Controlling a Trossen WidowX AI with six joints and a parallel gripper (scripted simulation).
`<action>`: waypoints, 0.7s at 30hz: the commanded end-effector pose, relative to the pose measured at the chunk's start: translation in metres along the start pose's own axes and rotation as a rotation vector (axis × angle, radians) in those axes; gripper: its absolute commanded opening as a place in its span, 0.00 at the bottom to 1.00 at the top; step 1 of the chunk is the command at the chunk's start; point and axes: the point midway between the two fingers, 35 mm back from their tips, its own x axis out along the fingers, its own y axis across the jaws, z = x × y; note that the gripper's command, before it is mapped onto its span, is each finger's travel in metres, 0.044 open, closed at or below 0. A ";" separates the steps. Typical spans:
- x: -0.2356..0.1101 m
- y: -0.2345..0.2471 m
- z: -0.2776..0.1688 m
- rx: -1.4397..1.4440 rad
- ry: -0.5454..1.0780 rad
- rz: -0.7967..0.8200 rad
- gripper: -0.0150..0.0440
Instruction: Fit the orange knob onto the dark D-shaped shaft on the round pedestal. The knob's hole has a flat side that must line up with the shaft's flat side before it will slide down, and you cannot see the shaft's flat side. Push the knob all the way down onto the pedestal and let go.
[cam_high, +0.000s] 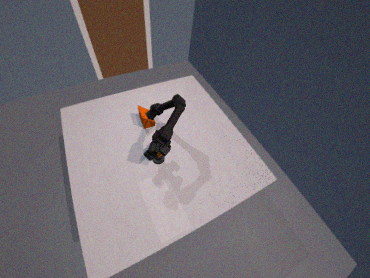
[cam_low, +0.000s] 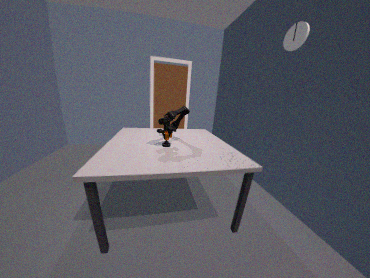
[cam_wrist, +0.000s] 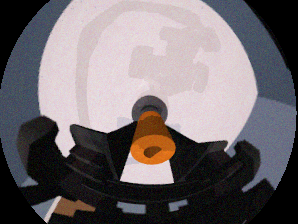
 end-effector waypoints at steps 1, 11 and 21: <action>0.000 -0.001 0.000 -0.103 -0.001 0.000 0.25; 0.003 -0.001 -0.001 -0.103 -0.001 0.000 0.25; 0.004 0.000 0.000 -0.103 -0.001 0.000 0.25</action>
